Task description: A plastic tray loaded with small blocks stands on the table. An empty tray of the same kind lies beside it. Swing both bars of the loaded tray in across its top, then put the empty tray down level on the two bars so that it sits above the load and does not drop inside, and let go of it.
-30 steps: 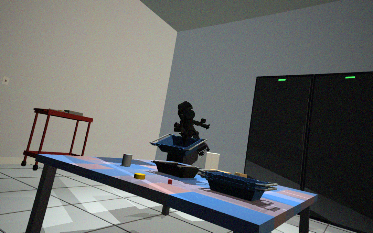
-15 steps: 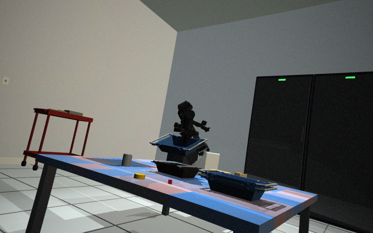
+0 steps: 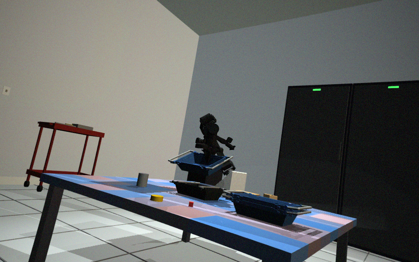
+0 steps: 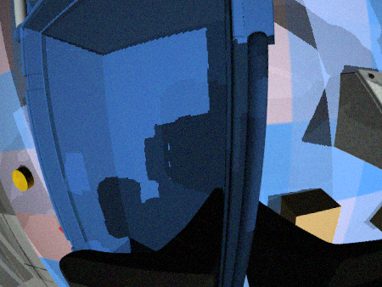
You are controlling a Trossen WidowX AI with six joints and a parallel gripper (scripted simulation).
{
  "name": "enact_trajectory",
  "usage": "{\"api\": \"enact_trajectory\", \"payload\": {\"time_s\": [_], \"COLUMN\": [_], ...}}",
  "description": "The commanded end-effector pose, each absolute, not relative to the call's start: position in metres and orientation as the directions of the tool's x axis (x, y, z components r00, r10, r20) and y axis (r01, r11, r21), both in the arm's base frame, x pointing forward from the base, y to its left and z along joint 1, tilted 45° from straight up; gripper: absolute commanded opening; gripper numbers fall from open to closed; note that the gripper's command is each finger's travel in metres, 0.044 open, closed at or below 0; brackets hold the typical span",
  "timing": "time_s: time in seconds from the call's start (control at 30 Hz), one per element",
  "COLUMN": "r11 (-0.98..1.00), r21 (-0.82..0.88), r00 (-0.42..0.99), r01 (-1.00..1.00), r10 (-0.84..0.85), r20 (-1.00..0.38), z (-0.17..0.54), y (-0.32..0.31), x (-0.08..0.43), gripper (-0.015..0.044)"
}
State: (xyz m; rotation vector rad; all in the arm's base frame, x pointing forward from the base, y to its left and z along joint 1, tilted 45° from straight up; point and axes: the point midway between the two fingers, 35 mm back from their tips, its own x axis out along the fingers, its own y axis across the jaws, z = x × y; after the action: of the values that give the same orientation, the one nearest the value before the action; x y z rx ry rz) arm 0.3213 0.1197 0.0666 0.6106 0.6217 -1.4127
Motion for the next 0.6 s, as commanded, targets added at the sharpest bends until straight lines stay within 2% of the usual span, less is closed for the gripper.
{"api": "enact_trajectory", "payload": {"time_s": [0.0,0.57], "r11": [0.073,0.073], "r21": [0.032,0.033], "r00": [0.074,0.075], "r01": [0.997,0.997], "r10": [-0.695,-0.695], "r20": [-0.715,-0.715], "z": [0.067,0.047], "y": [0.123,0.104], "x": [0.323,0.326], "gripper": [0.0000,0.0000]}}
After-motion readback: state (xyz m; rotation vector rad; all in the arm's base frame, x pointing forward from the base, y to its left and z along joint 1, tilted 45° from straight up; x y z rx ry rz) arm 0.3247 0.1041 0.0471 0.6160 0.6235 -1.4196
